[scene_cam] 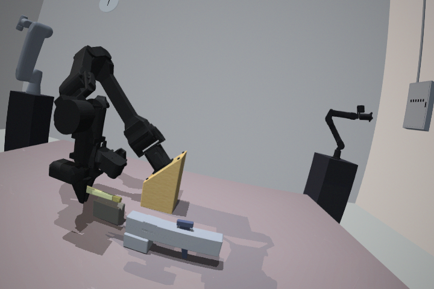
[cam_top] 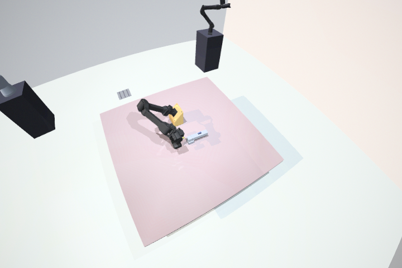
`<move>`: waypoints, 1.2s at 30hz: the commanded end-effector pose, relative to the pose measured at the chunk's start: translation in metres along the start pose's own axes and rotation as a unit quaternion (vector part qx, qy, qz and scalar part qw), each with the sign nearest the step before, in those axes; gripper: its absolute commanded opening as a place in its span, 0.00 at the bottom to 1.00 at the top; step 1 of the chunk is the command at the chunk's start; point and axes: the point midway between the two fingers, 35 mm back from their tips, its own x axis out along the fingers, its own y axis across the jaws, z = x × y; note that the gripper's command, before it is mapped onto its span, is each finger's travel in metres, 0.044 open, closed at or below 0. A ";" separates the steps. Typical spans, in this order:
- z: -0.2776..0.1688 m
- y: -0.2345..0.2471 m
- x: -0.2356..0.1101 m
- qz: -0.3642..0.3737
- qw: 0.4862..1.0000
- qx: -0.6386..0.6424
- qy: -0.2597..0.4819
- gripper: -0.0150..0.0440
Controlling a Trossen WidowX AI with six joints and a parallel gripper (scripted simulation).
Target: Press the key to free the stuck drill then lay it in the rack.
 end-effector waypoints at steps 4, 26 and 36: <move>0.000 -0.002 -0.004 -0.002 1.000 0.003 0.000 0.25; -0.001 0.006 -0.009 -0.002 1.000 0.003 0.000 0.25; -0.005 0.026 -0.008 -0.002 1.000 0.002 0.000 0.25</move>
